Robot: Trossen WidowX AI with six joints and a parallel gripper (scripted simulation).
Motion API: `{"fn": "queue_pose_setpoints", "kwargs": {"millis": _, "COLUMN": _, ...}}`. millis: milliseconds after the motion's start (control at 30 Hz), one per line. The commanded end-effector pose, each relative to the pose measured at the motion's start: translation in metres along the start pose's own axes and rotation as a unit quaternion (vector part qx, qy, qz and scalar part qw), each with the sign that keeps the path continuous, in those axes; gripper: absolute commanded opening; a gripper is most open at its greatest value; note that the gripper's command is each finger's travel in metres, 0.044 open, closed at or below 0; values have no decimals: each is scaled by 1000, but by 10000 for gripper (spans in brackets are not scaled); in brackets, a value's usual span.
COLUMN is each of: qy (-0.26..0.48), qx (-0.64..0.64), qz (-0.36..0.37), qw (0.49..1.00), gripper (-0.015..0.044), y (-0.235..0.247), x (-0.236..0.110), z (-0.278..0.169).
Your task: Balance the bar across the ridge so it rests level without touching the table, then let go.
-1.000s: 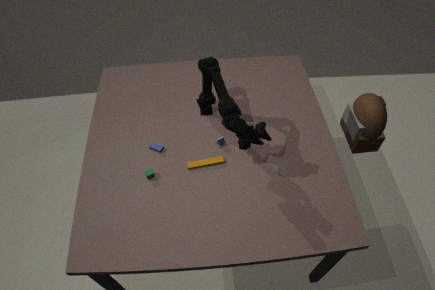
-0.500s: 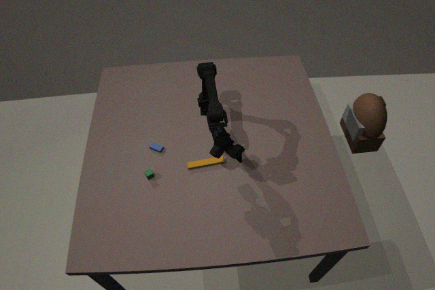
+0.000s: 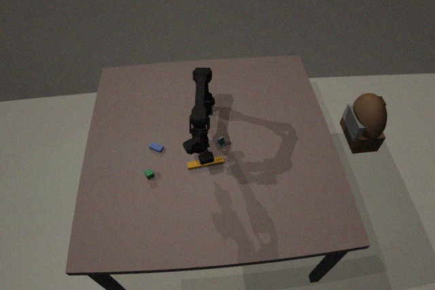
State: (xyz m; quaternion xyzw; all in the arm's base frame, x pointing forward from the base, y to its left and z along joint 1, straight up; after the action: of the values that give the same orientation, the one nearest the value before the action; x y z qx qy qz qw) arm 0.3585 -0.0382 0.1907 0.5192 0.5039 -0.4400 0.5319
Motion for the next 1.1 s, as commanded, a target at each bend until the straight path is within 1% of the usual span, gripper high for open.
{"fn": "queue_pose_setpoints", "kwargs": {"millis": 0, "qy": -28, "qx": 26, "qz": -39, "qw": 999, "gripper": 315, "y": -7, "x": -1, "z": 17}}
{"fn": "queue_pose_setpoints", "kwargs": {"millis": 233, "qy": -28, "qx": 26, "qz": -39, "qw": 999, "gripper": 315, "y": -7, "x": 2, "z": 17}}
{"fn": "queue_pose_setpoints", "kwargs": {"millis": 500, "qy": -28, "qx": 26, "qz": -39, "qw": 999, "gripper": 315, "y": -11, "x": 42, "z": 19}}
{"fn": "queue_pose_setpoints", "kwargs": {"millis": 767, "qy": -28, "qx": 26, "qz": -39, "qw": 999, "gripper": 315, "y": -11, "x": 46, "z": 19}}
{"fn": "queue_pose_setpoints", "kwargs": {"millis": 1067, "qy": -28, "qx": 26, "qz": -39, "qw": 999, "gripper": 315, "y": -12, "x": 60, "z": 20}}
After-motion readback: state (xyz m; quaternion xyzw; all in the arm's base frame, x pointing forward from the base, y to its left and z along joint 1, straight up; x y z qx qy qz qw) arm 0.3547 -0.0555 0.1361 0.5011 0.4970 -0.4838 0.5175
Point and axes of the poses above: the point midway between the two fingers, 35 mm back from their tips, its own x axis out along the fingers, its own y axis across the jaws, z = x × y, the point moved 7 cm from there along -x, back along the fingers, and after that the axes turned 6 degrees about x, right-handed, at the moved point
